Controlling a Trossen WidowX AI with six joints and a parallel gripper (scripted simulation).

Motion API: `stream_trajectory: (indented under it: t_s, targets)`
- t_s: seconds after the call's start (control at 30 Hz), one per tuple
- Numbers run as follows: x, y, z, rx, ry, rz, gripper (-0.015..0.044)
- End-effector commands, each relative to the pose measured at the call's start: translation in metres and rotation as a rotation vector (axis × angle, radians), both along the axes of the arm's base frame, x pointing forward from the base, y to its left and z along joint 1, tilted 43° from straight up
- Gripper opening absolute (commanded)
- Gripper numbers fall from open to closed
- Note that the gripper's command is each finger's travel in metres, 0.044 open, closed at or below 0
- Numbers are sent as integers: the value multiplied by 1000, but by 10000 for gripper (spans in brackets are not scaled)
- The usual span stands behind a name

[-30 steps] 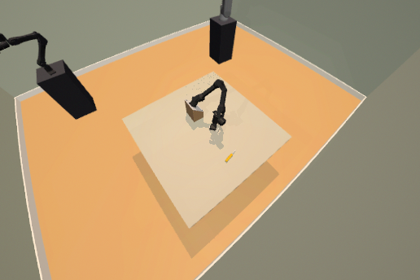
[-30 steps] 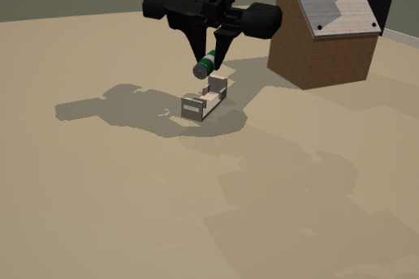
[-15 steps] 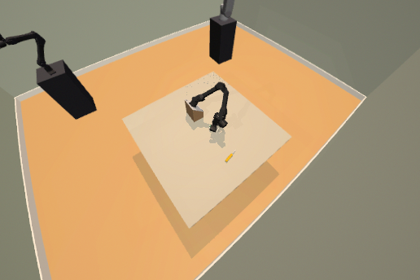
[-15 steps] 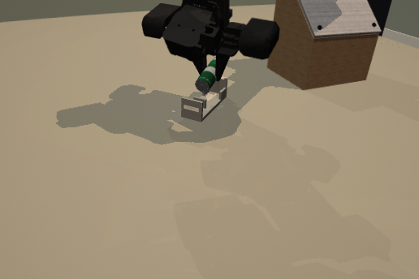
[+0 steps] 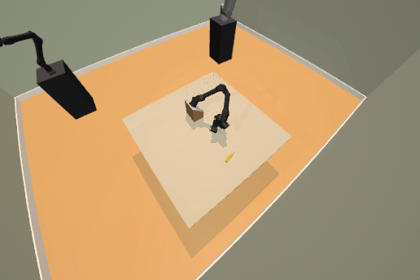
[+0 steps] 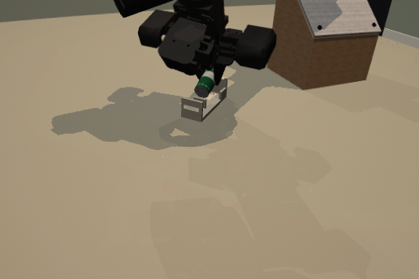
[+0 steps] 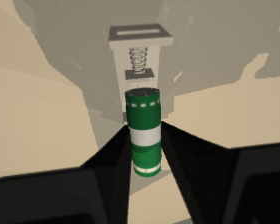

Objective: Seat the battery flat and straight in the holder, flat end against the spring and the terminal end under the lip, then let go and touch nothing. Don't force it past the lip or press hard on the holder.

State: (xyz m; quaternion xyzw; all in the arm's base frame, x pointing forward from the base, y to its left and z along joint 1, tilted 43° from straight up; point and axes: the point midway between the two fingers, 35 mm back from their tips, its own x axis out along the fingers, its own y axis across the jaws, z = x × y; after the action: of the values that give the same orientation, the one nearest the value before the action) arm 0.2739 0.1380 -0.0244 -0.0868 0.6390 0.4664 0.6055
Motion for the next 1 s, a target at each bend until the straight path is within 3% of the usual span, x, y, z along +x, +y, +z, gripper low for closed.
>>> stream_trajectory:
  t_s: [0.0, 0.97]
  targets:
    - [0, 2, -4, -30, 27, 18, 80]
    - [7, 13, -5, -103, 90, 78, 80]
